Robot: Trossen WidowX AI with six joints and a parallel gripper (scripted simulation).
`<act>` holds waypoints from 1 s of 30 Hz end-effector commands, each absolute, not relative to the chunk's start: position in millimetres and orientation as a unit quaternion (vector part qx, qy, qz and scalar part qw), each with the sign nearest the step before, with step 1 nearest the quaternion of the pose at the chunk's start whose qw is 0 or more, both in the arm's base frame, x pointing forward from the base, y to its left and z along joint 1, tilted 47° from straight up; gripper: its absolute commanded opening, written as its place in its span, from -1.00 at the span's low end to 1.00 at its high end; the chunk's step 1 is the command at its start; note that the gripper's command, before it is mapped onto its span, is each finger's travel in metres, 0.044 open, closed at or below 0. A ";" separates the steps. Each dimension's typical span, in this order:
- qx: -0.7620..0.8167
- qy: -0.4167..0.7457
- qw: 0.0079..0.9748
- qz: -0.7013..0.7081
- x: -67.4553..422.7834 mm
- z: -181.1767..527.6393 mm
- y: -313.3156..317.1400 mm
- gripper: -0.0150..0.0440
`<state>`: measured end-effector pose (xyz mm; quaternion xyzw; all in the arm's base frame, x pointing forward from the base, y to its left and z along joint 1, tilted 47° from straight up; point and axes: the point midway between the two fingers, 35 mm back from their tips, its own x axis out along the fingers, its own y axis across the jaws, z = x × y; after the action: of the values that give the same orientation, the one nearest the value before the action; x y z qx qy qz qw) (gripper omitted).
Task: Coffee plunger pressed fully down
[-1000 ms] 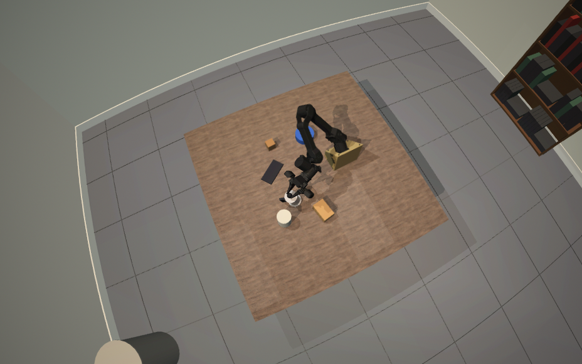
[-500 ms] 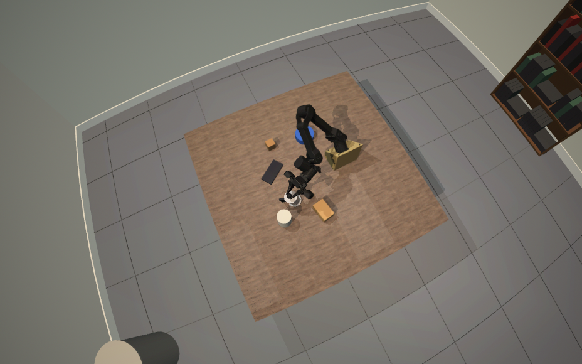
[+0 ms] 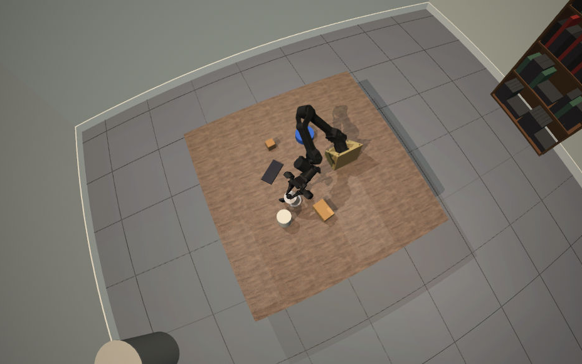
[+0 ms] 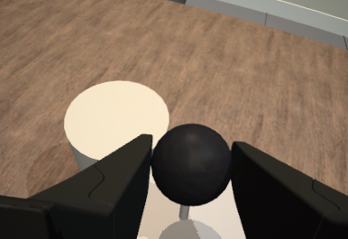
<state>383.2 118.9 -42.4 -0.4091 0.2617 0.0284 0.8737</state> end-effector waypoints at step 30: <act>-0.414 0.269 0.869 0.025 387.6 -47.4 115.3 -0.10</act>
<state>387.2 119.3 -43.8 -0.4098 0.2628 0.0270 0.8731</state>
